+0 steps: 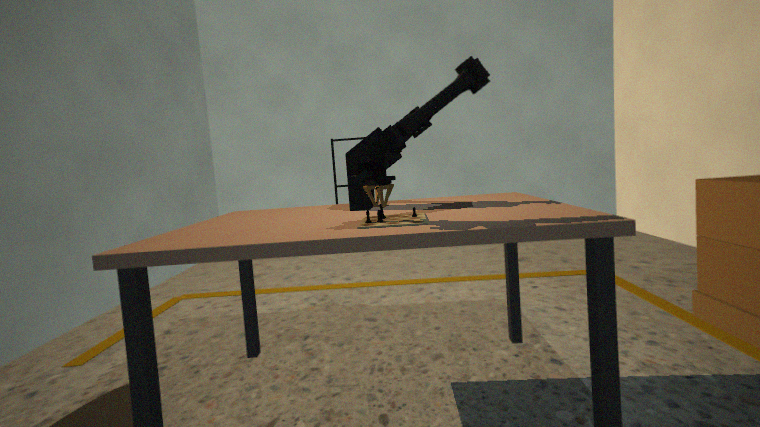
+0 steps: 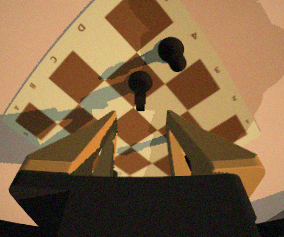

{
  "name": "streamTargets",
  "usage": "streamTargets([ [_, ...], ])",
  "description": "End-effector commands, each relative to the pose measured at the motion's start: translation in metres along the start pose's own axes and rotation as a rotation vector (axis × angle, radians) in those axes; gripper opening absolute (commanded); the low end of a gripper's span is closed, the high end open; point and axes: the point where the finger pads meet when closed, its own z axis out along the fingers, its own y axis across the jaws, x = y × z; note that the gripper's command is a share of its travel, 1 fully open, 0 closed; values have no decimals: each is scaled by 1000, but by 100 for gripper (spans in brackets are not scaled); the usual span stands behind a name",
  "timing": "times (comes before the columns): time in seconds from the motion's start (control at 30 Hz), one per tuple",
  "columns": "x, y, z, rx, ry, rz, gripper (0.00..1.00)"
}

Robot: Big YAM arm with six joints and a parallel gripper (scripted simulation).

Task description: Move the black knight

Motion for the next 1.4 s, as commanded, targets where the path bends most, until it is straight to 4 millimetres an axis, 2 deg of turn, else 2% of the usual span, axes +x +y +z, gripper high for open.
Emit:
streamTargets([
  [0.0, -4, 13, 4, -6, -12, -31, 36],
  [0.13, -4, 7, 9, 0, -6, -19, 36],
  [0.57, -4, 6, 34, 0, -6, -18, 36],
  [0.63, -4, 6, 34, 0, -6, -18, 36],
  [0.67, -3, 14, 32, -8, -11, -32, 36],
  [0.73, -3, 7, 38, -1, -6, -20, 36],
  [0.87, -3, 4, 40, 1, -4, -16, 36],
  [1.37, -1, 8, 38, -2, -6, -26, 36],
])
